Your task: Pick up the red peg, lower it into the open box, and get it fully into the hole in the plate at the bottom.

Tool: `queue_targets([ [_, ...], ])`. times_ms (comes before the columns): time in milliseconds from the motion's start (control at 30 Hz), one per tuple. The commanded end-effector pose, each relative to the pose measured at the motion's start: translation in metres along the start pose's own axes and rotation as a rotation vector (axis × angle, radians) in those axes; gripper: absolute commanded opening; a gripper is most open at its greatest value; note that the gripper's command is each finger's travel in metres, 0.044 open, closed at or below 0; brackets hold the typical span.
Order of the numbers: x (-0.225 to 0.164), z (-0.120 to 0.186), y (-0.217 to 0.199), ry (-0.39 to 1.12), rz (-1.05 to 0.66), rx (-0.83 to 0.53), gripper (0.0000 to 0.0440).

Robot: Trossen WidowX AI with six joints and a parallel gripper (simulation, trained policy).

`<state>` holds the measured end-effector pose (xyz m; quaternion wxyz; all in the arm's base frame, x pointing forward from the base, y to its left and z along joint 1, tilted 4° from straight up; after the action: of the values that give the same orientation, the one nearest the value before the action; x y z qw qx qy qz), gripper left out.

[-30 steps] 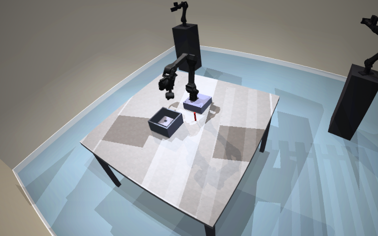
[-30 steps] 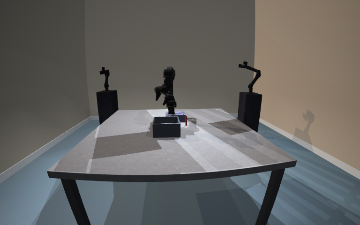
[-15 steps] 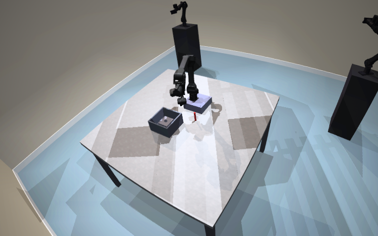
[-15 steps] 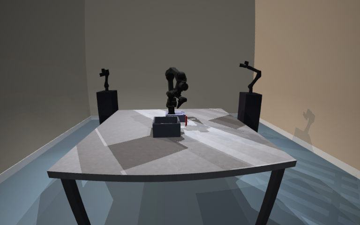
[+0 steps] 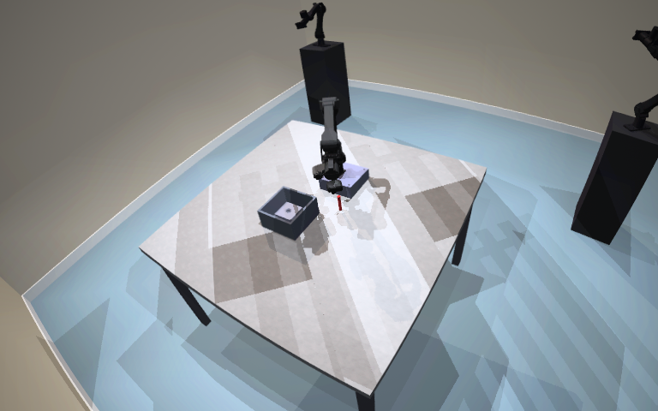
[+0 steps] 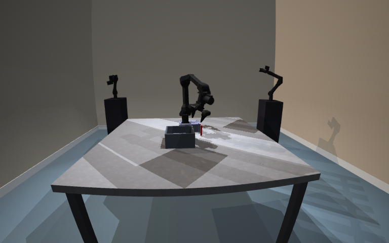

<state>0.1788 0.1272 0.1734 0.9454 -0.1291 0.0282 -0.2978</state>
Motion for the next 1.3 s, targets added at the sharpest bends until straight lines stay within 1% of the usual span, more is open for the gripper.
queue_targets([
  [0, -0.007, -0.009, 0.007, 0.003, 0.003, 0.010, 0.0440],
  [267, -0.019, -0.039, 0.023, -0.014, 0.028, 0.046, 0.0440],
  [533, -0.022, -0.072, 0.036, -0.032, 0.048, 0.096, 0.0440],
  [600, -0.021, -0.078, 0.038, -0.033, 0.054, 0.103, 0.0435],
  [633, -0.022, -0.082, 0.038, -0.032, 0.057, 0.103, 0.0424],
  [700, -0.022, -0.088, 0.039, -0.026, 0.062, 0.102, 0.0380],
  [867, -0.023, -0.101, 0.041, -0.010, 0.064, 0.086, 0.0249],
  [1133, -0.022, -0.107, 0.043, 0.011, 0.053, 0.043, 0.0047],
  [1200, -0.022, -0.108, 0.045, 0.014, 0.053, 0.031, 0.0010],
  [1267, -0.019, -0.102, 0.047, -0.007, 0.053, 0.041, 0.0000],
])
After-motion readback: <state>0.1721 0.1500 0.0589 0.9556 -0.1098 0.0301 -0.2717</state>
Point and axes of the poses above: the point midway between the two fingers, 35 mm back from their tips, its own z axis back along the fingers, its own y axis across the jaws, x = y × z, the point moved 9 cm from there along z, back along the fingers, and after that the axes turned 8 degrees about z, right-handed, at the moved point
